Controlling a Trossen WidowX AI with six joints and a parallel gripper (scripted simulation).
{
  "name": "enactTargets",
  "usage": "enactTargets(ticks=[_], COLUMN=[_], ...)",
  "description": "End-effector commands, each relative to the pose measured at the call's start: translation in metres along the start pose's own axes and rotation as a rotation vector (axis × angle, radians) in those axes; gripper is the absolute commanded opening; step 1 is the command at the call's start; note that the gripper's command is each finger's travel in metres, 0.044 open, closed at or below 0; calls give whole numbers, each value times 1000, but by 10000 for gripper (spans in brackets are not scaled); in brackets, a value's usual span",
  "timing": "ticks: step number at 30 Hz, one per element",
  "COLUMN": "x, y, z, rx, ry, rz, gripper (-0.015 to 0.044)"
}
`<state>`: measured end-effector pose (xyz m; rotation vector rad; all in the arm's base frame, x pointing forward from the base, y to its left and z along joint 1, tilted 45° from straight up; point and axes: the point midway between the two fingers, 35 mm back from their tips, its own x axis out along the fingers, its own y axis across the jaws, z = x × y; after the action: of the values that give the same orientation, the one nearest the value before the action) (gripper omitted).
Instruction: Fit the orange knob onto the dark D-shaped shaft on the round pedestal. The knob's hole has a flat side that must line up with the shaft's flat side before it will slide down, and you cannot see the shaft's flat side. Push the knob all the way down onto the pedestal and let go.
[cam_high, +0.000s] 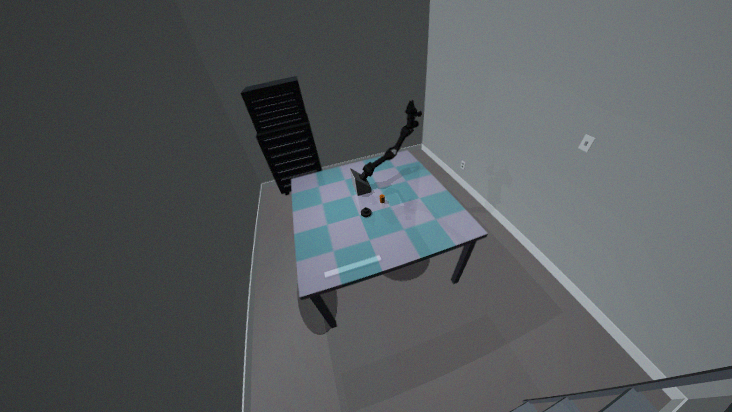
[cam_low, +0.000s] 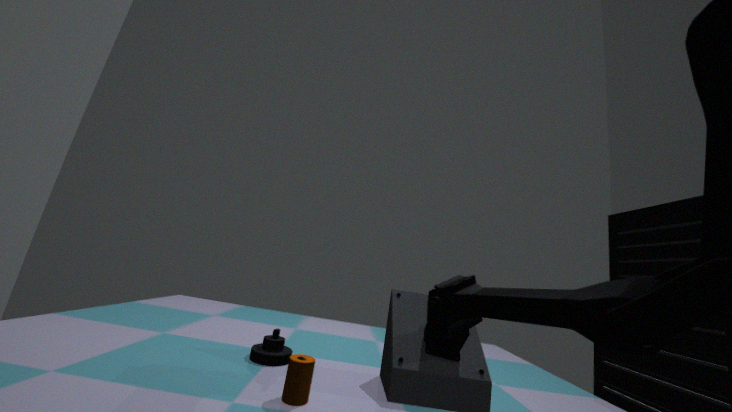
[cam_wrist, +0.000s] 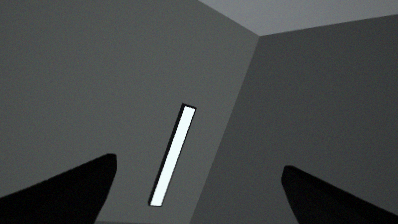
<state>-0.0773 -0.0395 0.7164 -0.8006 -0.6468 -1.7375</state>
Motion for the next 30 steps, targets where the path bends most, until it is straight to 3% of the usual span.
enactTargets(ticks=[1,7,14,23,30], x=[4,-3,-40,-130,-216], y=[49,140,240,344,391], z=[-21,-62,-110,-168,-205], rx=[17,-9,-40,-57,-56], ry=[30,95,183,331,479], rz=[153,428,763,1207,1523], gripper=[440,440,440,440,440])
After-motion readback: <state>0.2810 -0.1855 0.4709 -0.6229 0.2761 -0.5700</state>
